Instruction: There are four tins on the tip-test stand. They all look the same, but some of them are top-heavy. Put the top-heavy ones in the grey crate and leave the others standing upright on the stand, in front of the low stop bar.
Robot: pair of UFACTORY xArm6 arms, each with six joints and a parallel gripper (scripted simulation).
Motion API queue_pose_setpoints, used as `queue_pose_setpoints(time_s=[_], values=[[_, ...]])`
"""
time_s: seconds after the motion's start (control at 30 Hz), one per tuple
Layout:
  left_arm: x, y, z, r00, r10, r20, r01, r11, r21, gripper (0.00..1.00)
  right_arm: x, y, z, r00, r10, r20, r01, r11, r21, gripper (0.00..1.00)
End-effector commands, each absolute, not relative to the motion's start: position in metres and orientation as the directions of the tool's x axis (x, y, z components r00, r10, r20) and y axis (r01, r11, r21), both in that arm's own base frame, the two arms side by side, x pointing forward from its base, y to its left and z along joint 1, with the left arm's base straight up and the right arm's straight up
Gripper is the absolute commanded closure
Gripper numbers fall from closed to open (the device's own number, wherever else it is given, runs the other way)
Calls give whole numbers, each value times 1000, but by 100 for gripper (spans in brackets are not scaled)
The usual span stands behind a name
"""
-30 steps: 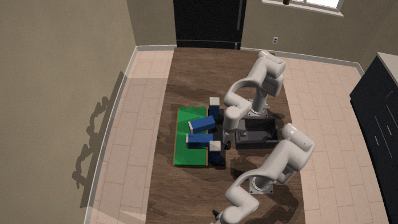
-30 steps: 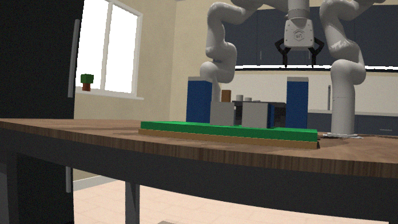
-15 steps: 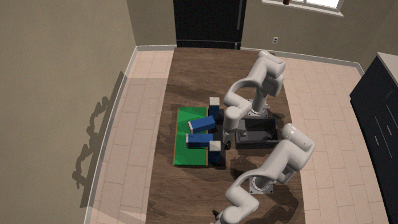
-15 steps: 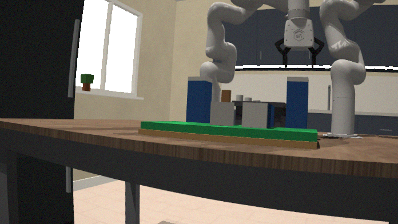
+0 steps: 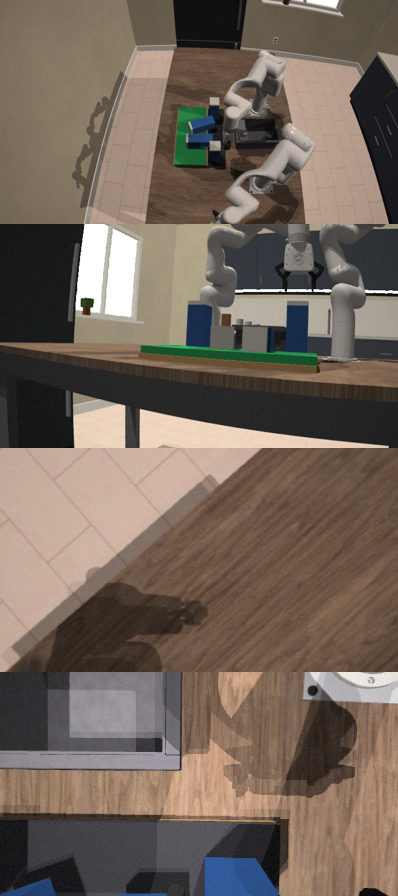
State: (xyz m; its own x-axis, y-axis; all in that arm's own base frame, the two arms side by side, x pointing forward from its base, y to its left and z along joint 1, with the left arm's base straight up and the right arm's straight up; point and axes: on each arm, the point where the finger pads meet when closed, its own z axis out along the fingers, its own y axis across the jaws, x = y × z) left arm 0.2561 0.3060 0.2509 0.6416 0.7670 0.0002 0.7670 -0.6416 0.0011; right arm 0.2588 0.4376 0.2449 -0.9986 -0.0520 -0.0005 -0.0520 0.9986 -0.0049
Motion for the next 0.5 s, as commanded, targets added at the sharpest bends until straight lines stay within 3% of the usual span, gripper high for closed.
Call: queue_pose_setpoints(time_s=[0.0,0.47], values=[[257,307,252,642,767,4,767,-642,1,0,259,439,247,-999,-52,-4,-52,999,0,0],[257,307,252,642,767,4,767,-642,1,0,286,440,247,-999,-52,-4,-52,999,0,0]])
